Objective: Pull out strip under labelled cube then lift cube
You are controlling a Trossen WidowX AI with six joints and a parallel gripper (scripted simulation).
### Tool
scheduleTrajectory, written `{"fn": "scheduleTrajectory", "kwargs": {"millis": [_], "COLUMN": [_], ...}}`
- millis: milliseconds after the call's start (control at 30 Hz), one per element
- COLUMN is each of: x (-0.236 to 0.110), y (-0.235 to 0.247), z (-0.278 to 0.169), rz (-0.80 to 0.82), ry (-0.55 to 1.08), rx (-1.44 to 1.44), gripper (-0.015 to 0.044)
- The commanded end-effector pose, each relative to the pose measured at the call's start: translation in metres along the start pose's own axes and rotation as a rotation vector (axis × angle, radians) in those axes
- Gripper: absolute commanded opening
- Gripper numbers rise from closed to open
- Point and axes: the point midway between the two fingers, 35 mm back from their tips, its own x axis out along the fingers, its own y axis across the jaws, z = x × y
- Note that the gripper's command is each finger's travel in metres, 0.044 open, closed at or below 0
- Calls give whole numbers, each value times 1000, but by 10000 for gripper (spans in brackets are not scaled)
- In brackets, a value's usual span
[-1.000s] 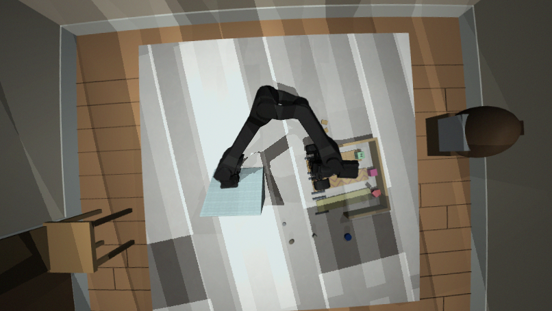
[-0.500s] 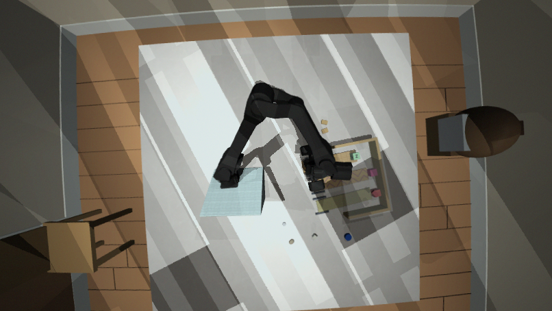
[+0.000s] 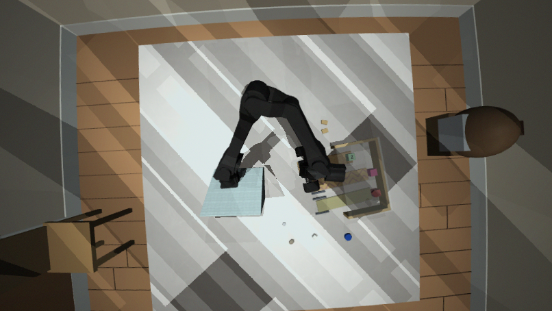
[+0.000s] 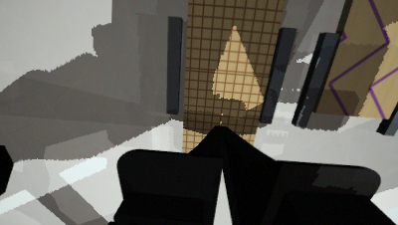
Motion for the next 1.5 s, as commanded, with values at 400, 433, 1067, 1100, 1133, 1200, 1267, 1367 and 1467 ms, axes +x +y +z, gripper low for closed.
{"fn": "scheduleTrajectory", "kwargs": {"millis": [400,433,1067,1100,1133,1200,1267,1367,1467], "x": [4,4,3,3,3,3,3,3,3], "y": [2,2,2,2,2,2,2,2,2], "z": [-33,-34,-61,-63,-64,-67,-70,-75,-80], "rz": [2,2,2,2,2,2,2,2,2], "ry": [24,24,25,25,25,25,25,26,26], "rx": [7,7,8,8,8,8,8,9,9], "gripper": [0,0,0,0,0,0,0,0,0]}}
